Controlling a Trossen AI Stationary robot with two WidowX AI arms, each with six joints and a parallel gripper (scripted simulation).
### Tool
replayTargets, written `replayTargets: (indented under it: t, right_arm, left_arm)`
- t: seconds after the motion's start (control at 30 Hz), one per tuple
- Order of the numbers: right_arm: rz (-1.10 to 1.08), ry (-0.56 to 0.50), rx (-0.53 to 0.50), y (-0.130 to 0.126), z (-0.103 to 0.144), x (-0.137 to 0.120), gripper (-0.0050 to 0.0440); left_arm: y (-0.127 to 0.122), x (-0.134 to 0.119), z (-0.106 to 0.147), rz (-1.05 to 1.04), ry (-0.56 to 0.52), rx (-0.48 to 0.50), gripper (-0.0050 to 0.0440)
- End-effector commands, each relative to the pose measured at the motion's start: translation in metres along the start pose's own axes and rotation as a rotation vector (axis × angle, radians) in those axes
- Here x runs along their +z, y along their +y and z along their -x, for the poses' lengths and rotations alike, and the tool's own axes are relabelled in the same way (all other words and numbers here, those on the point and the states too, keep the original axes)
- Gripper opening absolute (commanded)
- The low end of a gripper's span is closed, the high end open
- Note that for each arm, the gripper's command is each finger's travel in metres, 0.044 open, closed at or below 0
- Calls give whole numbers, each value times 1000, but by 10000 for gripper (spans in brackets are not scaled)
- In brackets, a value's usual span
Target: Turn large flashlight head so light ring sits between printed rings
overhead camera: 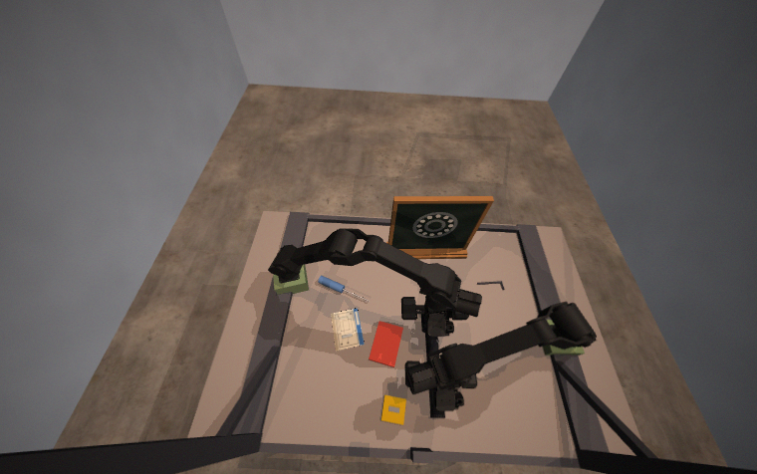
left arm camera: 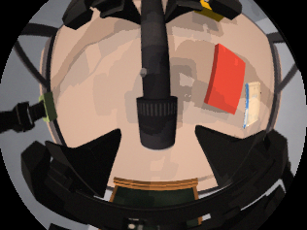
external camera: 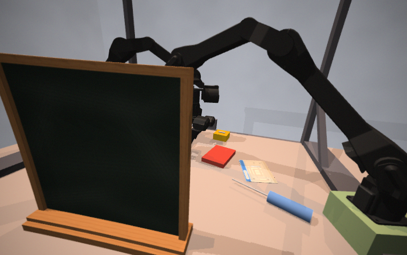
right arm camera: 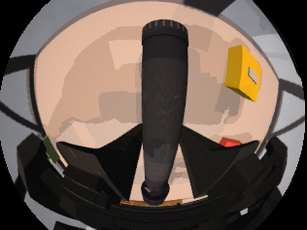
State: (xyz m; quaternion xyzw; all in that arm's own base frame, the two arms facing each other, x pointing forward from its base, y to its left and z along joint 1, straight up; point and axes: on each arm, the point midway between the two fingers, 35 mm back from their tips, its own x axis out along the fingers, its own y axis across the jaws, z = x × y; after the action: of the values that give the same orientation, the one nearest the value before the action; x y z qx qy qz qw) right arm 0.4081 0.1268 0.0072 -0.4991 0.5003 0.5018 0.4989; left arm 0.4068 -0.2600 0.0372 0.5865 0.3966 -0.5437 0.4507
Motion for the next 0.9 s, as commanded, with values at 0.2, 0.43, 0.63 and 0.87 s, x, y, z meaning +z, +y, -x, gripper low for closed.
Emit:
replayTargets:
  t: [0.2, 0.43, 0.63, 0.87]
  right_arm:
    - [2, -14, -39, -5, 16, 2, 130]
    - [2, -14, -39, -5, 16, 2, 130]
    - [2, -14, -39, -5, 16, 2, 130]
    - [2, -14, -39, -5, 16, 2, 130]
  left_arm:
    - [-1, 2, 19, 3, -6, 139, 440]
    - [-6, 1, 19, 5, -7, 181, 440]
    - [-13, 0, 19, 9, -7, 242, 440]
    - [-13, 0, 22, 12, -12, 283, 440]
